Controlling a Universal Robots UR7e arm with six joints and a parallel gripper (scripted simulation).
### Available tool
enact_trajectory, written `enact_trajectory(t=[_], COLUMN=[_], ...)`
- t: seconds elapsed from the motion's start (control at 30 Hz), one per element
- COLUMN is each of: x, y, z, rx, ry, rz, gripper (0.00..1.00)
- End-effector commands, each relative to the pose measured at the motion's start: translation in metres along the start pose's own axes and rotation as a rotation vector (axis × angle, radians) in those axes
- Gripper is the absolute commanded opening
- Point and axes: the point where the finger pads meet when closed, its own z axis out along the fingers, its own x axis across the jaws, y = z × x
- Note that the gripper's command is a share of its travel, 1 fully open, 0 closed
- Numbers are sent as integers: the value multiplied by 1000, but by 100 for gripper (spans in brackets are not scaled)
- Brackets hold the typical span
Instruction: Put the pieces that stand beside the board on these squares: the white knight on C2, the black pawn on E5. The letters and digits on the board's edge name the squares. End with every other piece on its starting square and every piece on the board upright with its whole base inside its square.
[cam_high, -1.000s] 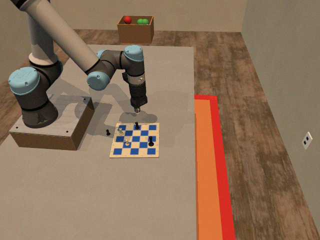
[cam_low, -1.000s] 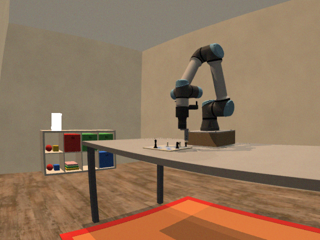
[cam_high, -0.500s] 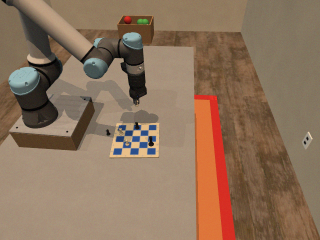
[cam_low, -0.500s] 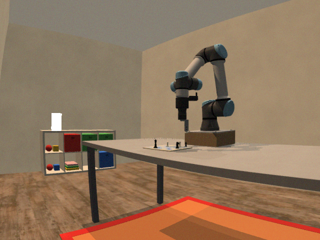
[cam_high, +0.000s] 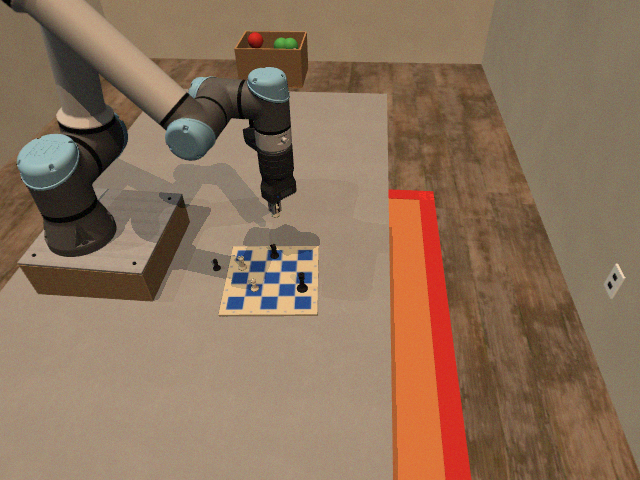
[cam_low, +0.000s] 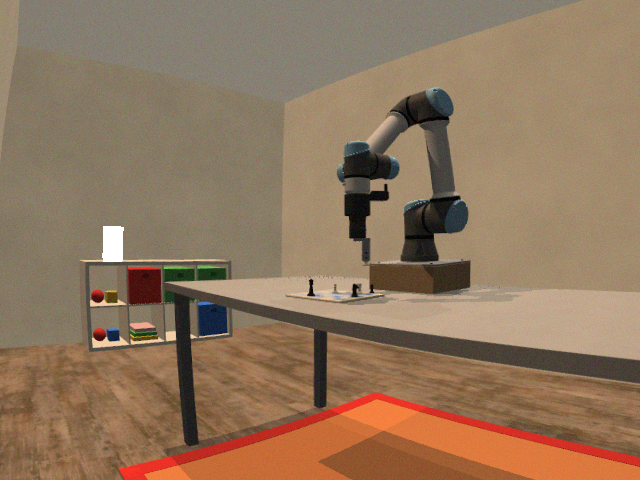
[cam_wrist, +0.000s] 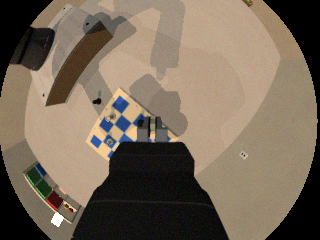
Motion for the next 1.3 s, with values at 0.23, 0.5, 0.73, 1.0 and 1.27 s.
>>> enact_trajectory(t=[0.23, 0.5, 0.73, 1.0, 1.27], x=[-51, -54, -54, -54, -54], y=[106, 111, 111, 111, 111], z=[-6, -6, -6, 5, 30], rx=[-1, -1, -1, -1, -1], ry=[1, 1, 1, 1, 1], rz=[-74, -78, -78, -78, -78], gripper=[0, 0, 0, 0, 0])
